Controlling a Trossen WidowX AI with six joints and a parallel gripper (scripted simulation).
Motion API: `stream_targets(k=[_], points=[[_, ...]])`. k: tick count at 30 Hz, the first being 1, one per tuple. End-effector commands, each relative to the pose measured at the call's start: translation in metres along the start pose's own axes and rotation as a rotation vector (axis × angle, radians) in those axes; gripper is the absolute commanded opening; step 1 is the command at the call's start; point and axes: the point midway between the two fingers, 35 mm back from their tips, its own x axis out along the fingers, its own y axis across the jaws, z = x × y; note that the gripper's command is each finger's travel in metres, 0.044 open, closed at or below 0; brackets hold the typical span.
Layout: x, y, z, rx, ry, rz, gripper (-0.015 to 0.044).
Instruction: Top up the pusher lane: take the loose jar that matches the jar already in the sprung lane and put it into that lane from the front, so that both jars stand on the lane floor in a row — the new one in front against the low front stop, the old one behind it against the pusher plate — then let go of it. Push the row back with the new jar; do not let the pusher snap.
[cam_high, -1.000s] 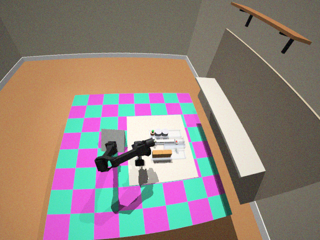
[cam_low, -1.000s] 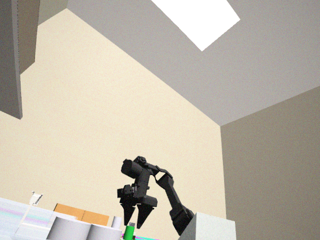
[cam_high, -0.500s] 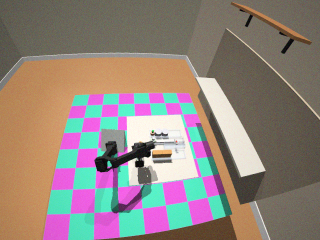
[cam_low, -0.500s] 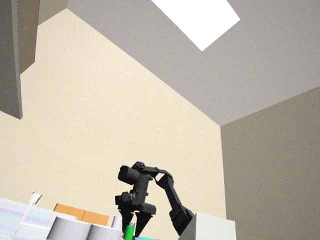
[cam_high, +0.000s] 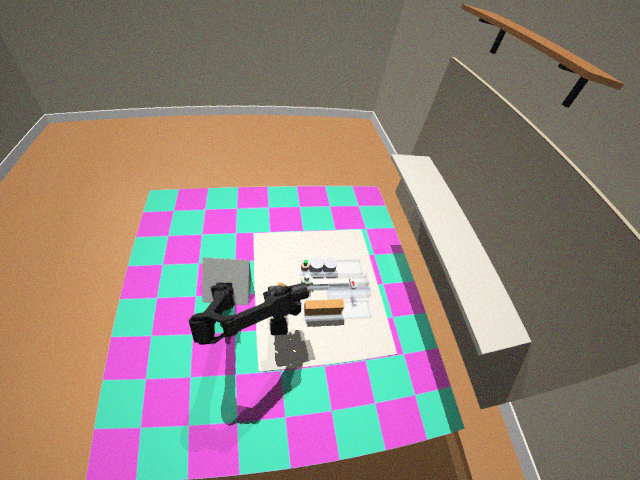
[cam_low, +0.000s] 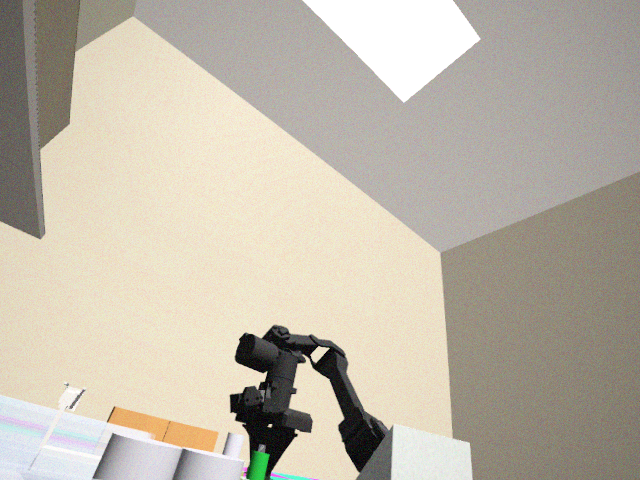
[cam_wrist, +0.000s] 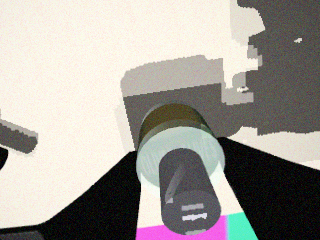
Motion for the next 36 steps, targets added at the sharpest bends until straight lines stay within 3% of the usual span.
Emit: stream_targets(k=[1,7,22,36], points=[[0.0,0.0,0.0,-0.003,-0.002,-0.004,0.0144],[-0.019,0.001,0.003,-0.01,-0.019,0.005,0.0],[-0.102,0.004,-0.004,-0.039,-0.08,0.03,0.0],[-0.102,0.032,0.021,-0.021,-0.065,0.029,0.0]])
